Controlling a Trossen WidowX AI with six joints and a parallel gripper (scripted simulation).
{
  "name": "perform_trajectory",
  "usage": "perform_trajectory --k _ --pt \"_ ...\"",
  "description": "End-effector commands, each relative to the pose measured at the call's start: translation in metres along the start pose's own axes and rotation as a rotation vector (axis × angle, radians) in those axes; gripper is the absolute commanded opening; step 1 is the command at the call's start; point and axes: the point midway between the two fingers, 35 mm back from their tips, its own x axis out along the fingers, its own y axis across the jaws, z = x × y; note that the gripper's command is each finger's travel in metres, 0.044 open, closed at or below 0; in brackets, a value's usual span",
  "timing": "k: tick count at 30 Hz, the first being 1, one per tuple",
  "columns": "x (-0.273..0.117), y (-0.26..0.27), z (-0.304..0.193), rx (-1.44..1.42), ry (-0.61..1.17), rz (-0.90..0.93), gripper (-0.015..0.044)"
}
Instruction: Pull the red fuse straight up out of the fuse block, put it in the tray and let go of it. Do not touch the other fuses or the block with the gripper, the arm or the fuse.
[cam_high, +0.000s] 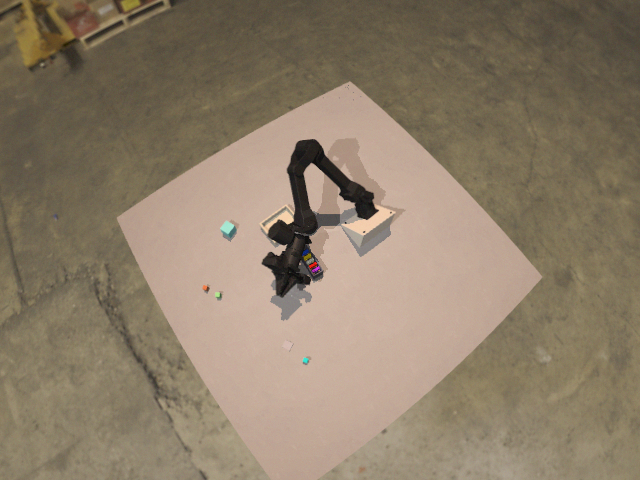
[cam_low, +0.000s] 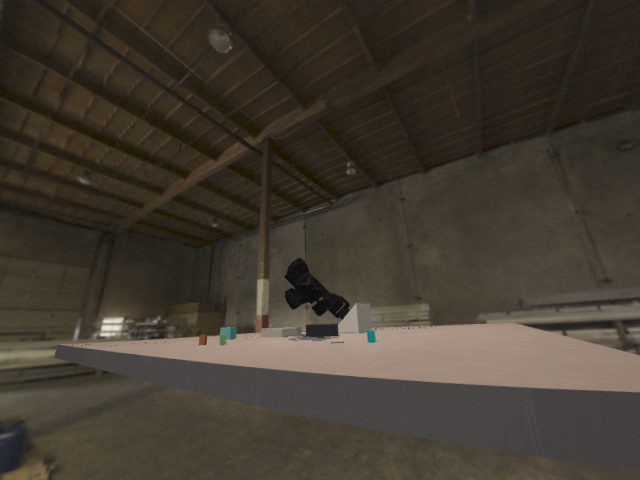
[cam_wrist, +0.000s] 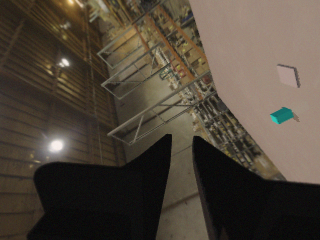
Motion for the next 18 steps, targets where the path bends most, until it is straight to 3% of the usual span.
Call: perform_trajectory --k 1,9,18 --pt "0.007 -0.014 -0.007 -0.057 -0.027 -0.136 0.0072" --pt "-0.003 -0.067 -0.021 -0.338 -0.046 -0.614 0.0072" --pt "-0.090 -0.091 -0.021 -0.911 0.089 -1.322 0.0072"
